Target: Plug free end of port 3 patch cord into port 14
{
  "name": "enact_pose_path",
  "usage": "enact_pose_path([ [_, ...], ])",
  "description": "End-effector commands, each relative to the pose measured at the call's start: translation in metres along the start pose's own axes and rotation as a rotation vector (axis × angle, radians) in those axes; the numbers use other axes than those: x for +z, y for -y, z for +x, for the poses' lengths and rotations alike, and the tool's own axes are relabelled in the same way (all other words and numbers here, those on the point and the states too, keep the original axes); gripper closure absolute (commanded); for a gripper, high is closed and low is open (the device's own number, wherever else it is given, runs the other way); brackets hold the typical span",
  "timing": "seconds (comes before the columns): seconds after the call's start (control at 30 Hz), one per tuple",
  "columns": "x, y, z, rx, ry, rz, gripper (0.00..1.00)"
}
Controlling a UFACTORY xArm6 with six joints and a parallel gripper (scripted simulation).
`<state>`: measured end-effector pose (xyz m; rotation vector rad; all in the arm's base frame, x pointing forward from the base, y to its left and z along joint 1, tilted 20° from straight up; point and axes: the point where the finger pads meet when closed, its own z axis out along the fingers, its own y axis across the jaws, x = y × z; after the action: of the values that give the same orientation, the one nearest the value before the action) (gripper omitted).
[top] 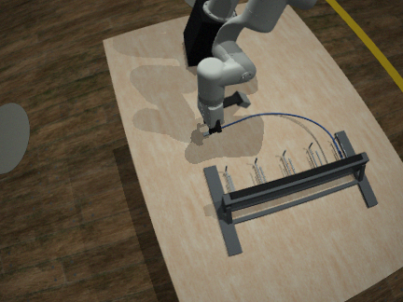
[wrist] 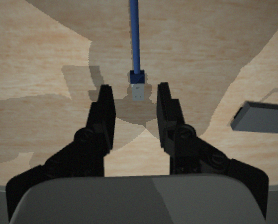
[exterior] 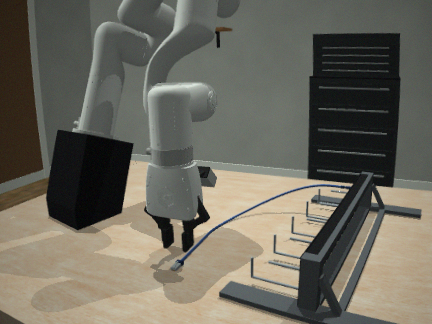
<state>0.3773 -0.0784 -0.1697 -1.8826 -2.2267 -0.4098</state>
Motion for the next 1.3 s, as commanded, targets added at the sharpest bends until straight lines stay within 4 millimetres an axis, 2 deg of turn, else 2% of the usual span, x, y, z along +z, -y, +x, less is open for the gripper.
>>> enact_pose_path([
  [0.0,0.011,-0.002,-0.001,-0.001,0.002,-0.004,0.62],
  [0.5,0.025,-0.002,-0.001,-0.001,0.002,-0.004,0.62],
  [1.27,0.026,-0.002,-0.001,-0.001,0.002,-0.004,0.62],
])
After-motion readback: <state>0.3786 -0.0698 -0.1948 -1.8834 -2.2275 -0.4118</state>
